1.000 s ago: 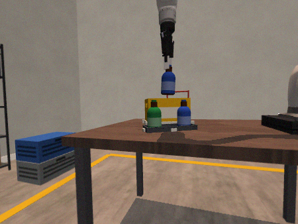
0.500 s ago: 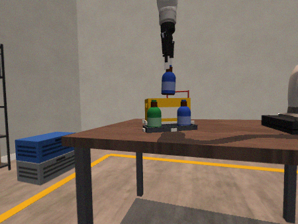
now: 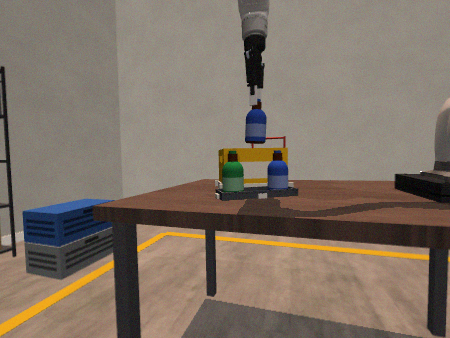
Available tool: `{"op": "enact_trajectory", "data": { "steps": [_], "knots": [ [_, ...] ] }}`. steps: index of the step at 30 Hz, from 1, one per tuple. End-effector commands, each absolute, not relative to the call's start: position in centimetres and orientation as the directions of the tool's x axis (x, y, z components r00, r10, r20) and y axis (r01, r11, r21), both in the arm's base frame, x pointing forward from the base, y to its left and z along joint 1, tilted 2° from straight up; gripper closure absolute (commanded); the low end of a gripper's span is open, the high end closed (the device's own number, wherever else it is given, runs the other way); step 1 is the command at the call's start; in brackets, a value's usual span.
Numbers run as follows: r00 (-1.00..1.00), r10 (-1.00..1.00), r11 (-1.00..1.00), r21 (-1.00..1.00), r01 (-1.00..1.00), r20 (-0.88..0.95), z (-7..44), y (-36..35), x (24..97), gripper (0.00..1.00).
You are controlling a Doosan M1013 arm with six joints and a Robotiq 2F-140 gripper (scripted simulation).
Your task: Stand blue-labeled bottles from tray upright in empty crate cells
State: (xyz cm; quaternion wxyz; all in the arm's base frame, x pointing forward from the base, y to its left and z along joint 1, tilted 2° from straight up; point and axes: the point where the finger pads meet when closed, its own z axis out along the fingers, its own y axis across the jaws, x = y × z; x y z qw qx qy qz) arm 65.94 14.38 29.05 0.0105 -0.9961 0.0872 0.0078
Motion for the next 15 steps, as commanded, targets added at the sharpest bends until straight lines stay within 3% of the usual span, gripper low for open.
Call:
{"op": "enact_trajectory", "data": {
  "steps": [1, 15],
  "knots": [
    [0.985, -0.174, -0.985, -0.020, -0.174, -0.017, 29.1, 14.2, 65.9, 1.00],
    [0.985, -0.174, -0.985, -0.020, -0.174, -0.017, 29.0, 11.8, 65.6, 1.00]
  ]
}}
